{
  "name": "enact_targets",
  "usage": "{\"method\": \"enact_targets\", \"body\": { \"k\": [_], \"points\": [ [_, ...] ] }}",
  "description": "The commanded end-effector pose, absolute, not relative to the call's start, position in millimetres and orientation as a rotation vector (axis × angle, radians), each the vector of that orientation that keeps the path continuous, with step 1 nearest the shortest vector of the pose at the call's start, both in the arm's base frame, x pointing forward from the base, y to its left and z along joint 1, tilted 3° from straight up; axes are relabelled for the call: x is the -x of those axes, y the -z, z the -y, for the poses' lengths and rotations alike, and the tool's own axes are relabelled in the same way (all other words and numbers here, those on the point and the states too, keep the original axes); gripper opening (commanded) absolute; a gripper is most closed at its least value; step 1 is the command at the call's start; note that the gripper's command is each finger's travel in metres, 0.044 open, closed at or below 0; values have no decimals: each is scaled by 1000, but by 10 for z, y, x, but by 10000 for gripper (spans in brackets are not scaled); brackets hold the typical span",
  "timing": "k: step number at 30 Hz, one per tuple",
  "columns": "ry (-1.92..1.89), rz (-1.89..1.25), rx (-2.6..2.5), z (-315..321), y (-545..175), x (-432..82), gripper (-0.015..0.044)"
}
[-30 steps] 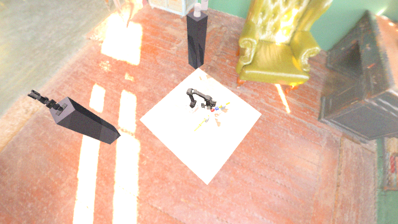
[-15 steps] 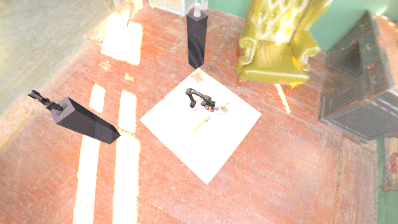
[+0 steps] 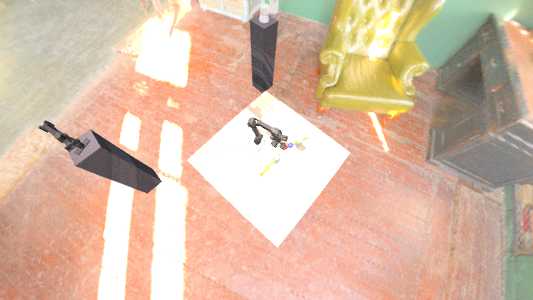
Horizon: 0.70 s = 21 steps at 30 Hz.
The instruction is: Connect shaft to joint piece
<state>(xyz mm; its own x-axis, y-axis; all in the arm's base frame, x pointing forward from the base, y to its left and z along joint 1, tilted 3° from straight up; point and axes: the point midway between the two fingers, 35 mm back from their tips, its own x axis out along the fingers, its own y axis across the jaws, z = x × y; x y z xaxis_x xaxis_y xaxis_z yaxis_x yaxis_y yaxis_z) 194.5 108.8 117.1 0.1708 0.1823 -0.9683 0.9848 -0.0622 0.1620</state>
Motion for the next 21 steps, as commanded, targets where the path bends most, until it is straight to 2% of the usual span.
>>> {"method": "enact_targets", "body": {
  "k": [1, 21],
  "points": [
    [1111, -1142, -1586, -1090, -1161, -1941, 440],
    [1468, -884, -2061, -1079, -1110, -1933, 440]
  ]
}}
